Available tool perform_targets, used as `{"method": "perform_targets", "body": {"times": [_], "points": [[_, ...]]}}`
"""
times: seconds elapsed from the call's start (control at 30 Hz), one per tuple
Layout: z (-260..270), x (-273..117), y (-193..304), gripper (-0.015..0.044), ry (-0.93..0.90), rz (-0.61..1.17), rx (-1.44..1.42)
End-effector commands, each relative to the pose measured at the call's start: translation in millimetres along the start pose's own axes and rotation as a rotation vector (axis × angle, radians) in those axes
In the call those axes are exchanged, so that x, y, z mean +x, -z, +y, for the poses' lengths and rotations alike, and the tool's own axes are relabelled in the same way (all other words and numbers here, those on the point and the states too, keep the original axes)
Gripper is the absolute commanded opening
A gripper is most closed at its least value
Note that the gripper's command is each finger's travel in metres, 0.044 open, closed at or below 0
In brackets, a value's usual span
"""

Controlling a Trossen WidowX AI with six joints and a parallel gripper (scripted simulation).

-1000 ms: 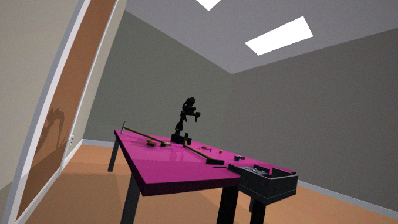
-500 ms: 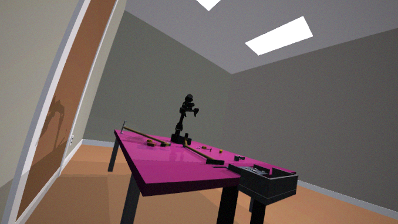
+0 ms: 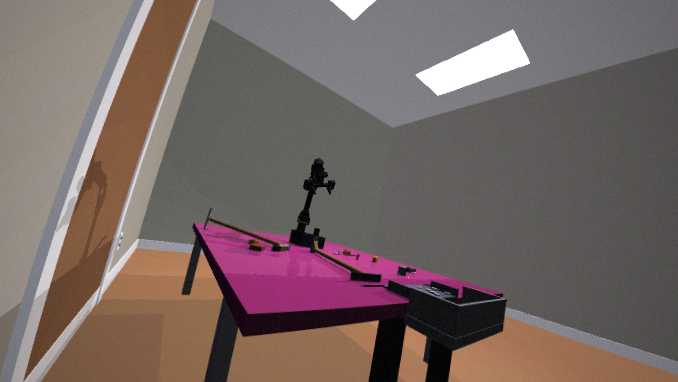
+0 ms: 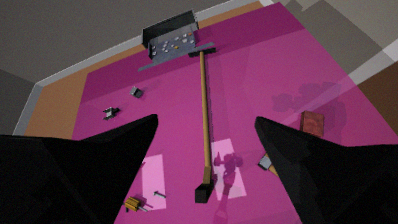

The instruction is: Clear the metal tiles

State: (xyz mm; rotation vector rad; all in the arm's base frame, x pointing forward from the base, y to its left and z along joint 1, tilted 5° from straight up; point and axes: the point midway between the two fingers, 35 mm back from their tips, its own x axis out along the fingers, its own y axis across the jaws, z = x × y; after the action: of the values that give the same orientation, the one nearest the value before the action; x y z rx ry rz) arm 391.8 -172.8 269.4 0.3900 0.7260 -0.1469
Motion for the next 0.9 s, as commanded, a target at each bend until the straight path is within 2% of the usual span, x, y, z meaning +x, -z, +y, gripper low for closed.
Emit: {"method": "perform_targets", "body": {"times": [0.0,0.87], "points": [[2,-11,2,0.0440,-0.016,-0.027,-0.012],[17,-83,22,0.0440,-0.070,-0.228,-0.093]]}}
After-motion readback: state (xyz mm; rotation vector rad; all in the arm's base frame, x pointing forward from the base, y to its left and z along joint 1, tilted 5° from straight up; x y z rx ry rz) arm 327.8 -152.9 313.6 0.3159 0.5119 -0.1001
